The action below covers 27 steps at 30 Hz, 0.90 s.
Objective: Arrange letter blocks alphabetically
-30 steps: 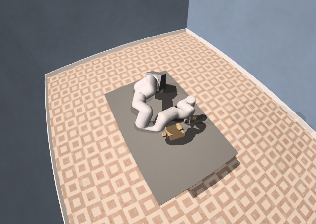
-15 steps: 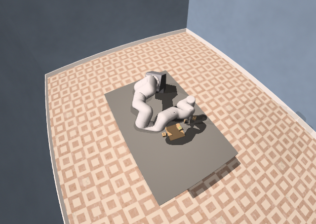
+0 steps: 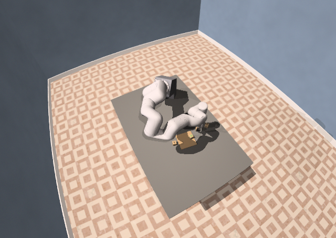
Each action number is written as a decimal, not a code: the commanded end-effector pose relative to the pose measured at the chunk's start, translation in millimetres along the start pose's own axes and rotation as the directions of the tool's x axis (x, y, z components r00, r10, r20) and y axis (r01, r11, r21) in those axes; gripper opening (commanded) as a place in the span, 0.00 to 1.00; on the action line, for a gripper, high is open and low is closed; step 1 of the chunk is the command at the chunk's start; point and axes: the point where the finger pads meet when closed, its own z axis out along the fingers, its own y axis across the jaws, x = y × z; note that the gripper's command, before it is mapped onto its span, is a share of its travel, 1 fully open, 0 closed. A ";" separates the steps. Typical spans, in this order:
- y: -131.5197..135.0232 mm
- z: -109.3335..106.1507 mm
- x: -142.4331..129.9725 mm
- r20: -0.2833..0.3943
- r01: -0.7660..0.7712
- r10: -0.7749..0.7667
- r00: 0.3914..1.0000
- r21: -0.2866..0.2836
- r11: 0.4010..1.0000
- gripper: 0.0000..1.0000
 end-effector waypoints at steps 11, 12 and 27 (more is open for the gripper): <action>0.1 20.1 -1.4 0.004 0.001 -0.001 1.000 0.000 1.000 0.69; 0.0 21.9 -1.4 0.004 0.001 -0.001 1.000 0.000 1.000 0.69; 0.0 29.4 -1.4 0.004 0.001 -0.001 1.000 0.000 1.000 0.69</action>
